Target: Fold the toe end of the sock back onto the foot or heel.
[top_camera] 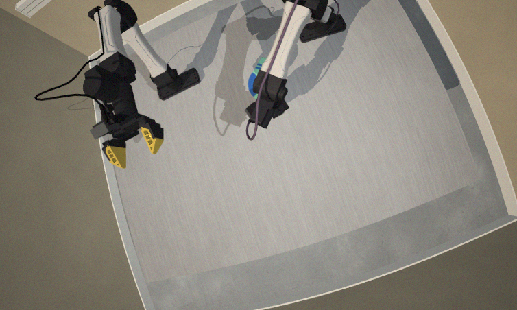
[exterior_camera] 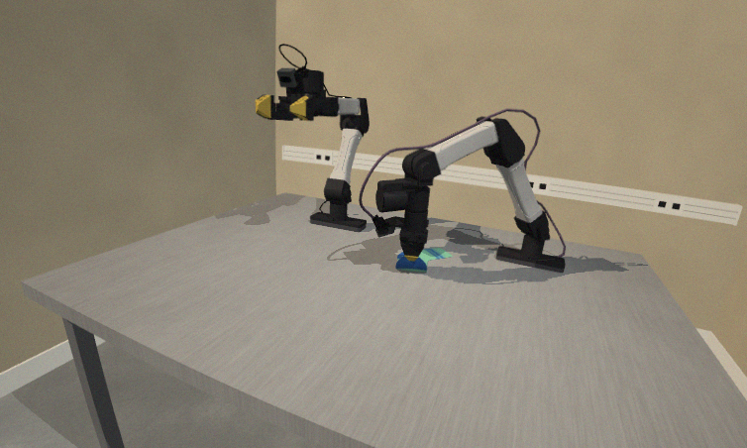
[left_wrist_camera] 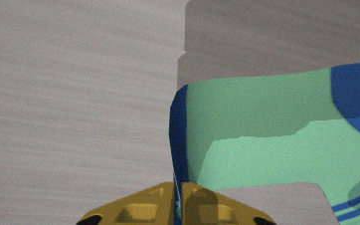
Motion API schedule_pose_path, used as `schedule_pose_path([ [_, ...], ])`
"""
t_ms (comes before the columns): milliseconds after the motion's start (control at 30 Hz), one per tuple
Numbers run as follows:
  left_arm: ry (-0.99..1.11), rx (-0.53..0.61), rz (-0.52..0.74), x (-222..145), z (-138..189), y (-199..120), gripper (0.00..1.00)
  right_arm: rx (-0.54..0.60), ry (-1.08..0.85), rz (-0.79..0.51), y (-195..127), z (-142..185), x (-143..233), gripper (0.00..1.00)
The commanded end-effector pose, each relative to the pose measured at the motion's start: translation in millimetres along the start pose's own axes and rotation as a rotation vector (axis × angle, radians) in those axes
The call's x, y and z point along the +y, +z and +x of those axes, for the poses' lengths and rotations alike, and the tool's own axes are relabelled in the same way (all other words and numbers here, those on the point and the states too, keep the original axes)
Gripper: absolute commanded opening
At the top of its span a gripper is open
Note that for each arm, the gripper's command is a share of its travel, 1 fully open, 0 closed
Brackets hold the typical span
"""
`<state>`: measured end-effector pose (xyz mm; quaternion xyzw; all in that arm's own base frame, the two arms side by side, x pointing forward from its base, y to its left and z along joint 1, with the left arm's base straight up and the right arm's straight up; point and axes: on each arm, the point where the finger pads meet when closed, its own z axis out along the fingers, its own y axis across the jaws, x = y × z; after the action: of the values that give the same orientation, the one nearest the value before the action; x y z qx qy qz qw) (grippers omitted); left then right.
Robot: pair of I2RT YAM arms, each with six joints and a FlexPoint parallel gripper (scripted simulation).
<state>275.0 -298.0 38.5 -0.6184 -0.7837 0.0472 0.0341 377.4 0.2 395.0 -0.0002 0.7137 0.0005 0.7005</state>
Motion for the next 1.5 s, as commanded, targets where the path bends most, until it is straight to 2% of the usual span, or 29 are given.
schedule_pose_path([
  [0,0.001,-0.014,-0.017,6,-1,-5,0.05,-0.019,-0.001,0.001,-2,-7,0,1.00],
  [100,0.002,-0.009,-0.004,0,-5,-3,0.05,-0.019,-0.001,0.001,-2,-7,0,1.00],
  [133,-0.020,-0.033,-0.085,-1,-3,-15,0.05,-0.019,-0.001,0.001,-2,-7,0,1.00],
  [300,-0.022,-0.033,-0.158,-15,-4,-23,0.05,-0.019,-0.001,0.001,-2,-7,0,1.00],
  [467,-0.014,0.015,-0.094,-11,4,-2,0.05,-0.019,-0.001,0.001,-2,-7,0,1.00],
  [533,-0.014,0.015,-0.094,-11,4,-2,0.05,-0.019,-0.001,0.001,-2,-7,0,1.00],
  [567,0.003,-0.020,-0.114,-6,-6,-14,0.05,-0.019,-0.001,0.001,-2,-7,0,1.00],
  [600,0.001,-0.010,-0.108,-4,-7,-7,0.05,-0.019,-0.001,0.001,-2,-7,0,1.00],
  [733,0.009,-0.005,-0.096,-14,-6,-9,0.05,-0.019,-0.001,0.001,-2,-7,0,1.00],
  [1100,0.000,-0.004,-0.095,-11,-4,-9,0.05,-0.019,-0.001,0.001,-2,-7,0,1.00],
  [1133,0.000,-0.009,-0.099,-12,-3,-12,0.05,-0.019,-0.001,0.001,-2,-7,0,1.00],
  [1167,-0.024,-0.041,-0.187,-15,-3,-22,0.05,-0.019,-0.001,0.001,-2,-7,0,1.00],
  [1367,-0.028,-0.038,-0.281,-34,-1,-25,0.05,-0.019,-0.001,0.001,-2,-7,0,1.00],
  [1400,-0.002,-0.026,-0.233,-36,-1,-21,0.05,-0.019,-0.001,0.001,-2,-7,0,1.00],
  [1467,0.009,-0.006,-0.221,-31,4,-14,0.05,-0.019,-0.001,0.001,-2,-7,0,1.00],
])
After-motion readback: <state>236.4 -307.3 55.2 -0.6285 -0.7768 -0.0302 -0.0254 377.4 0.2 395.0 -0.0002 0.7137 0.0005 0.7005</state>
